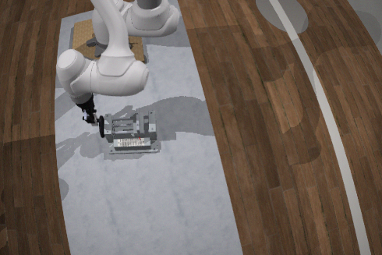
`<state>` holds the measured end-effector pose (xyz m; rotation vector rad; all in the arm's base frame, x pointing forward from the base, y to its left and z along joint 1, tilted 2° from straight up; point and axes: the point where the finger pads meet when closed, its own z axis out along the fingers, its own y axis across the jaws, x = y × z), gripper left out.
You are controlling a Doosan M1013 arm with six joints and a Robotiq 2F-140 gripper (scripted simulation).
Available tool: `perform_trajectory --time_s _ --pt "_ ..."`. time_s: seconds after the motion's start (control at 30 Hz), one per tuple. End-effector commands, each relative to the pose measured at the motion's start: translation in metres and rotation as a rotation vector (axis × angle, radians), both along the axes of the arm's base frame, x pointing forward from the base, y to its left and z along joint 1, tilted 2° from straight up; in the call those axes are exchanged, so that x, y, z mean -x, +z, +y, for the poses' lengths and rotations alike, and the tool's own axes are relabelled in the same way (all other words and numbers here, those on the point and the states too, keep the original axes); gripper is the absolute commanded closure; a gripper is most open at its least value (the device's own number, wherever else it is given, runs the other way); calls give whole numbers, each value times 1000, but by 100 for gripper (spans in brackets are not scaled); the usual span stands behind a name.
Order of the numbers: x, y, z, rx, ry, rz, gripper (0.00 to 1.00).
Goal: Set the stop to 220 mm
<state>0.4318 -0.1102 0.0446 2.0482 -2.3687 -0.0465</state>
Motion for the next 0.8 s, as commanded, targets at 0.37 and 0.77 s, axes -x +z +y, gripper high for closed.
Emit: perform_trajectory --time_s 0.37,0.77 --pt "-14 31 -2 0 0 -1 96" --pt "-41 33 -6 0 0 -1 96"
